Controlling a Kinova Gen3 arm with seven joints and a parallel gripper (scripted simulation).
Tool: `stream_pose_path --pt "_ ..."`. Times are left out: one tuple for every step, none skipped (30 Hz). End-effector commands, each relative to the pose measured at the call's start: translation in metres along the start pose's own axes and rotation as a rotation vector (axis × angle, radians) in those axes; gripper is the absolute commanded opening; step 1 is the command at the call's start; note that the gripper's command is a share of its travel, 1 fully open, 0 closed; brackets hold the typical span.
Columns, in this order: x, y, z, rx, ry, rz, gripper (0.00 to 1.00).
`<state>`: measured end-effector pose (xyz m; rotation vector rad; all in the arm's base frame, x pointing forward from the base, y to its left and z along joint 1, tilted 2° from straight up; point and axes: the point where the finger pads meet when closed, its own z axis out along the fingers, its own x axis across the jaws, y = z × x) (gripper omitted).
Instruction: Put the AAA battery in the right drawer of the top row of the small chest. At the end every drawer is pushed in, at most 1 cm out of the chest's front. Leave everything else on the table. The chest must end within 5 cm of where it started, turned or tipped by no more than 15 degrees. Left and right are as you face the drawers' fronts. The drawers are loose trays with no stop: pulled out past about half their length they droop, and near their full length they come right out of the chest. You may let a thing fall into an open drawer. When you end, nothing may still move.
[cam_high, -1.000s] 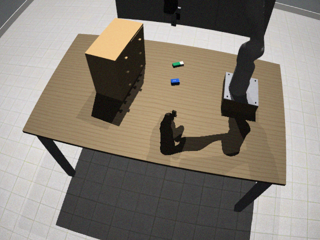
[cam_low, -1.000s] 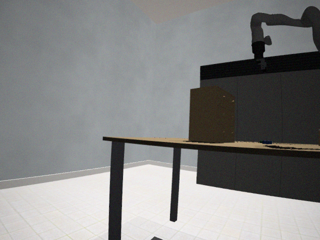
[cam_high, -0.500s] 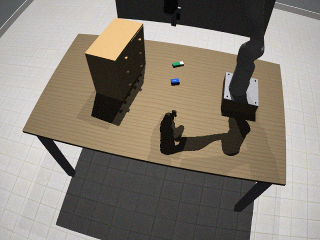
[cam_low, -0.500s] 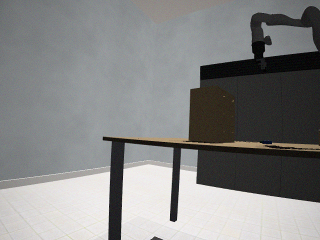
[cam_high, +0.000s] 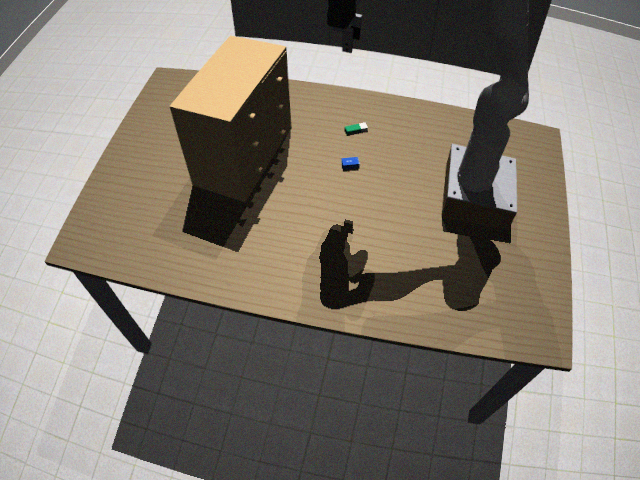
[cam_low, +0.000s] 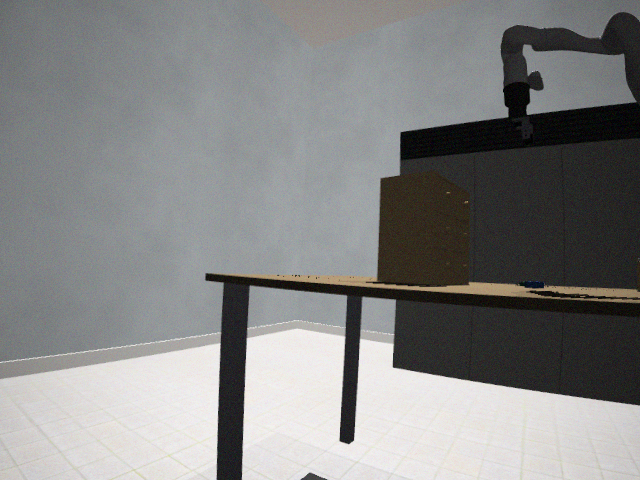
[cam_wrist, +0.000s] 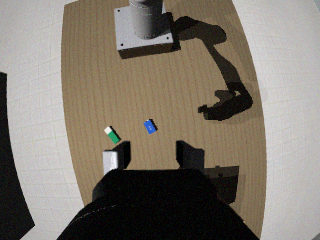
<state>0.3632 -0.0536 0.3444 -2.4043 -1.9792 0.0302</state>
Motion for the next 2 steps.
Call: stream_pose_path --pt "-0.0026 0.0003 -0.0008 0.001 -0.007 0.008 1.00" --pt "-0.0026 0.0003 -0.0008 0.001 -0.007 0.008 1.00"
